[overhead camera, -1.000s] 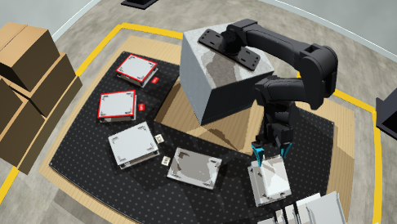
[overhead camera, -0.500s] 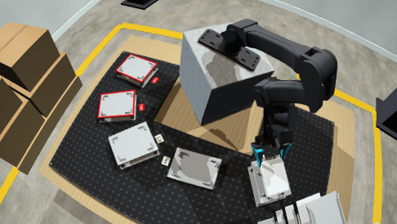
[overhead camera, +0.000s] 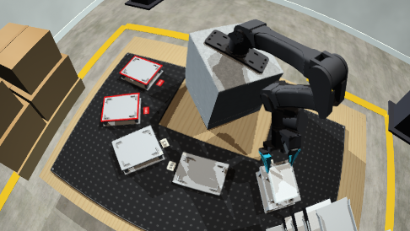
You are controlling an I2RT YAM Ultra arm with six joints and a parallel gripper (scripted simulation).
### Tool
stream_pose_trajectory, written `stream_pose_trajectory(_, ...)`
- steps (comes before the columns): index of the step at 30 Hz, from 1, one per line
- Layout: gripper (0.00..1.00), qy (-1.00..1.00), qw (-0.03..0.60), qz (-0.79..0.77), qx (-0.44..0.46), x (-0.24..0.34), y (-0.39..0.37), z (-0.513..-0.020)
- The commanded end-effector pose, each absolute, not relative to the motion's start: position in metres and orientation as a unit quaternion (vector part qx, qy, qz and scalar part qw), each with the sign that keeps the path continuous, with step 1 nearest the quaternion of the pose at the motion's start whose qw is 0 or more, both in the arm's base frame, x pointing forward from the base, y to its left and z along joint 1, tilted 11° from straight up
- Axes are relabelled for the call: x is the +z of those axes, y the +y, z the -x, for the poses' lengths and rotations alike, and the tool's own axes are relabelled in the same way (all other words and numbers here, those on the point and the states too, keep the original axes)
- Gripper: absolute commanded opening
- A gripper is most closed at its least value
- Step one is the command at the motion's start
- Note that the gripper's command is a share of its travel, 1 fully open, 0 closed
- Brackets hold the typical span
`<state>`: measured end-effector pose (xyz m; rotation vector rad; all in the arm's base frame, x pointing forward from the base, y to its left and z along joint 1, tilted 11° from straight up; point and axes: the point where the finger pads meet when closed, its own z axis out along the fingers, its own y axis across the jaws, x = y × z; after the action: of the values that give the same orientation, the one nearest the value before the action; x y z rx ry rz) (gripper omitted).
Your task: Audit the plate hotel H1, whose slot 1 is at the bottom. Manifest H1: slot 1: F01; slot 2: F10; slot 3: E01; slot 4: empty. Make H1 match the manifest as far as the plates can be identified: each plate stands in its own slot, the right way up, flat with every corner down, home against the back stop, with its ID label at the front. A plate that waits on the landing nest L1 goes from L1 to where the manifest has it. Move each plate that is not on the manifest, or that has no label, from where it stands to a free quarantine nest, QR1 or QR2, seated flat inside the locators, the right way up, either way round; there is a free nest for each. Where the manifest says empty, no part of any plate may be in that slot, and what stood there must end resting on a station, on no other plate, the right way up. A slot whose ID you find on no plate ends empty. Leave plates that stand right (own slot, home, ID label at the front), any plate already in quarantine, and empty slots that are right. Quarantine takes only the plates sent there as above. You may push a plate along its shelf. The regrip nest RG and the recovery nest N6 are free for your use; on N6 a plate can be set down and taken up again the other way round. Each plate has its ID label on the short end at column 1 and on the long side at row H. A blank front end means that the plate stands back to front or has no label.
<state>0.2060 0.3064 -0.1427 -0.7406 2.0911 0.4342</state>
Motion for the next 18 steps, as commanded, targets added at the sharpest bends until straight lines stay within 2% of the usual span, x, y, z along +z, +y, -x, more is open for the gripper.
stream_pose_trajectory(1, 0.86, 0.833, 0.435, 0.292, 0.180, -0.1377, 0.3097, -0.2086)
stream_pose_trajectory(18, 0.86, 0.833, 0.435, 0.292, 0.180, -0.1451, 0.3108, -0.2093)
